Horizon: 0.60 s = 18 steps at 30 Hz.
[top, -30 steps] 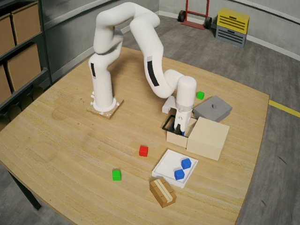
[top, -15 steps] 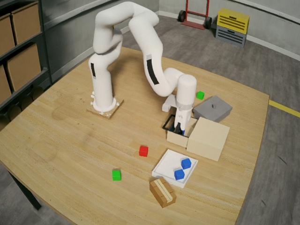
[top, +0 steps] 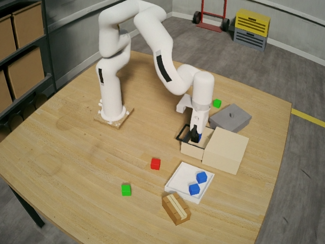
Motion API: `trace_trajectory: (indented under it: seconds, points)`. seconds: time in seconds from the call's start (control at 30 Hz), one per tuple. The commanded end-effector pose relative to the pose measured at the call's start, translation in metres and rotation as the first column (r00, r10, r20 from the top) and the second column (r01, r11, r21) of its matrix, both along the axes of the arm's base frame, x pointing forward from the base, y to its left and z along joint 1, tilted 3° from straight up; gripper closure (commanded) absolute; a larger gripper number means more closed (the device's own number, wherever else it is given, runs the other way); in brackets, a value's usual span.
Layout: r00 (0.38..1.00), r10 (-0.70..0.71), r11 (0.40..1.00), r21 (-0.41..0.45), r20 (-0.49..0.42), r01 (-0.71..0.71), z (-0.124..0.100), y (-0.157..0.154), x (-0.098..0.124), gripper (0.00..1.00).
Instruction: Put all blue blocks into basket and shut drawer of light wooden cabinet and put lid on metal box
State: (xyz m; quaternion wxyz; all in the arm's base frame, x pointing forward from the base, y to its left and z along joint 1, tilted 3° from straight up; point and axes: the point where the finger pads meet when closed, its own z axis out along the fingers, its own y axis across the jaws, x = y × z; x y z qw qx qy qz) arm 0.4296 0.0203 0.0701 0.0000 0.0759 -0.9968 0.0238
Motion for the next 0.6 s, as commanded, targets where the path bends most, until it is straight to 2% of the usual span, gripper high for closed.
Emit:
trace_trajectory:
  seconds: [0.0, 0.43, 0.57]
  points:
    - [1.000, 0.000, 1.000, 0.000, 0.003, 0.000, 0.019, 0.001, 0.001, 1.00]
    - [1.000, 0.000, 1.000, 0.000, 0.003, 0.000, 0.071, 0.003, 0.001, 1.00]
    - [1.000, 0.000, 1.000, 0.000, 0.003, 0.000, 0.081, 0.004, 0.001, 1.00]
